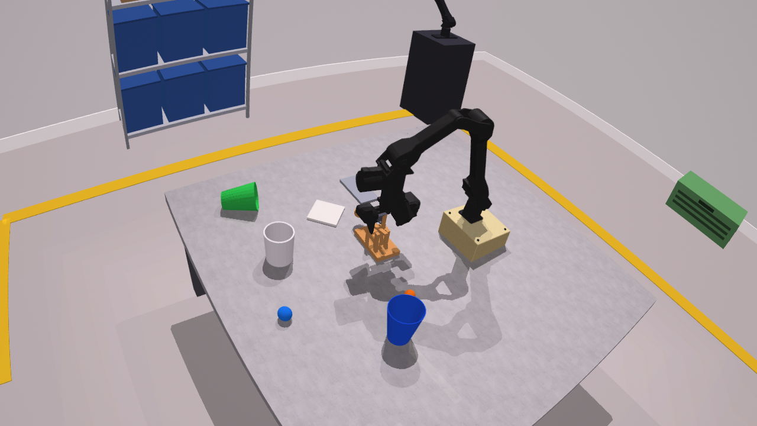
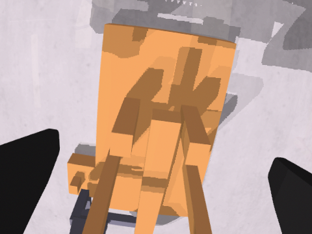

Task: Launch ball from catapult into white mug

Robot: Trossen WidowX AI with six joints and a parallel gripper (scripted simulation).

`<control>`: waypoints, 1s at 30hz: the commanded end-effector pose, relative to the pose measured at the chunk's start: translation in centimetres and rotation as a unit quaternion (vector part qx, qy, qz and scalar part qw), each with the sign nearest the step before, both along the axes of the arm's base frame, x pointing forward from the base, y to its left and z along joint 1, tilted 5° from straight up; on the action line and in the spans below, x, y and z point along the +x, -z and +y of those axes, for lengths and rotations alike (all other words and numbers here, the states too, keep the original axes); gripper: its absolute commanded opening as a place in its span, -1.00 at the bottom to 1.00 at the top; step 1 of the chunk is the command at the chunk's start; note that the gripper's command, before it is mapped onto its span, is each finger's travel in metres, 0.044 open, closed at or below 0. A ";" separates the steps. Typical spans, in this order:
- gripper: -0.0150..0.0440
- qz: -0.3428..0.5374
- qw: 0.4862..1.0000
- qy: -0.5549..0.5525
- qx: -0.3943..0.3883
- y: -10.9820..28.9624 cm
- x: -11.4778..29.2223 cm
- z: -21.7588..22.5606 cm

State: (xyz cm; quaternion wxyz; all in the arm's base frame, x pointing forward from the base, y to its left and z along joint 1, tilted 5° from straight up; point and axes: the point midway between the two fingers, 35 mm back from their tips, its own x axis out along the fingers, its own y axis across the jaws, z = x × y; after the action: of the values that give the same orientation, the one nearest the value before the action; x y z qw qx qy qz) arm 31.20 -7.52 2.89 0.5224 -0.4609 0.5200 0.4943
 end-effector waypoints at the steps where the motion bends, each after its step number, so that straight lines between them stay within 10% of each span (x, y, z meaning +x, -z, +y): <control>1: 1.00 0.005 1.000 0.001 0.000 0.9 -0.2 0.0; 30: 1.00 0.005 1.000 0.001 0.000 5.4 -0.5 0.2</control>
State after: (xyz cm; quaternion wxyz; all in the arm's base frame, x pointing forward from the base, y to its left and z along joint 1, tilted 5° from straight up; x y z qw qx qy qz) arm 31.14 -7.37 -1.74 0.5234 -0.4624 0.5190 0.4928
